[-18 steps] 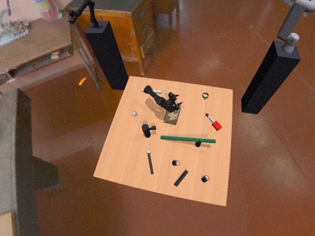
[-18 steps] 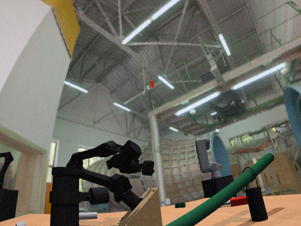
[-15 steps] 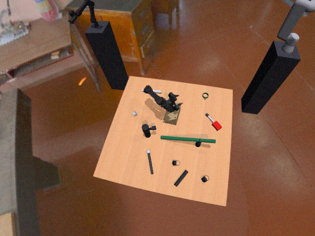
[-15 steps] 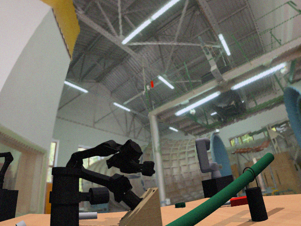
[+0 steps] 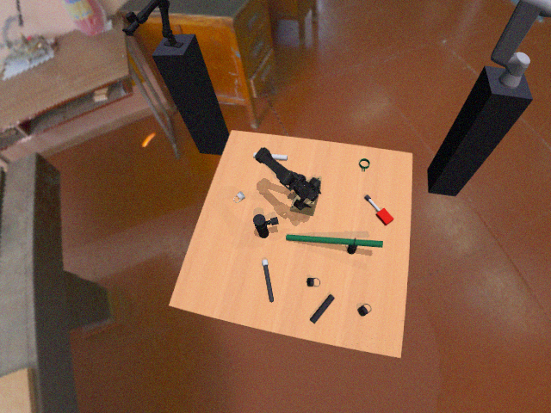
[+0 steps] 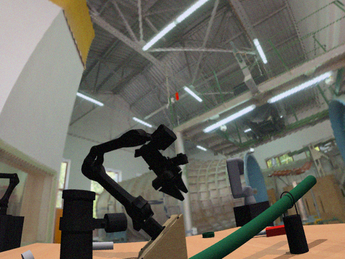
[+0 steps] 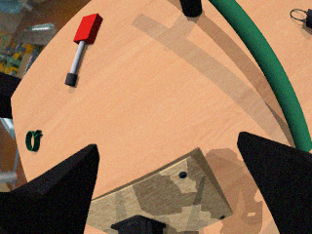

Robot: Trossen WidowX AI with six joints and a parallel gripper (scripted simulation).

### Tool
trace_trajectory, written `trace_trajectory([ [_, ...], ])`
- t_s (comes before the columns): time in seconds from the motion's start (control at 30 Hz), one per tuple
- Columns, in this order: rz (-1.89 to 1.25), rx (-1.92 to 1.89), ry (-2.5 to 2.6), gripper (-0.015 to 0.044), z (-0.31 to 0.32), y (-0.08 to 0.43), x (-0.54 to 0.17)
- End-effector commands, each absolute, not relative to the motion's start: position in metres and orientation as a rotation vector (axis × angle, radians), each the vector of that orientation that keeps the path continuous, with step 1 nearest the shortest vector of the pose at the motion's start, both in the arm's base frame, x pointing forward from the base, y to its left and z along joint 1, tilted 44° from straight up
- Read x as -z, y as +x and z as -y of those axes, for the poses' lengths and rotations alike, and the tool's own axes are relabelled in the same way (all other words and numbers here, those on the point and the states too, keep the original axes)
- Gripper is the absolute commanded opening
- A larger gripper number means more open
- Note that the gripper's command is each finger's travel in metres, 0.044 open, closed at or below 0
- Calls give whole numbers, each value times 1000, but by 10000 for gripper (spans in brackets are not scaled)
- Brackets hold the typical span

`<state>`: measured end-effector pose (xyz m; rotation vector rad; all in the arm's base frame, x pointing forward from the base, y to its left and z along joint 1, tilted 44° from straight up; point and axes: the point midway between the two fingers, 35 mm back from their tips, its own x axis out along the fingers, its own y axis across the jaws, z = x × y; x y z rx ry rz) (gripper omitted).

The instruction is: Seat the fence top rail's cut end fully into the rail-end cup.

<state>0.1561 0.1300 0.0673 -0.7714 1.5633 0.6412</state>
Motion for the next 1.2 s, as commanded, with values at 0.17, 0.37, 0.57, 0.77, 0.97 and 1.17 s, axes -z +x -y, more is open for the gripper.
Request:
trace_trajectory([
  [0.17, -1174, 272, -719, 440, -127, 298, -94],
  [0.37, -1109, 346, -702, 440, -128, 311, -98],
  [0.57, -1109, 346, -702, 440, -128, 311, -98],
  [0.77, -1166, 235, -842, 440, -113, 310, -112],
  [0.97, -1256, -55, -1188, 440, -76, 302, -142],
  [1.17, -1280, -384, -1545, 440, -40, 287, -168],
])
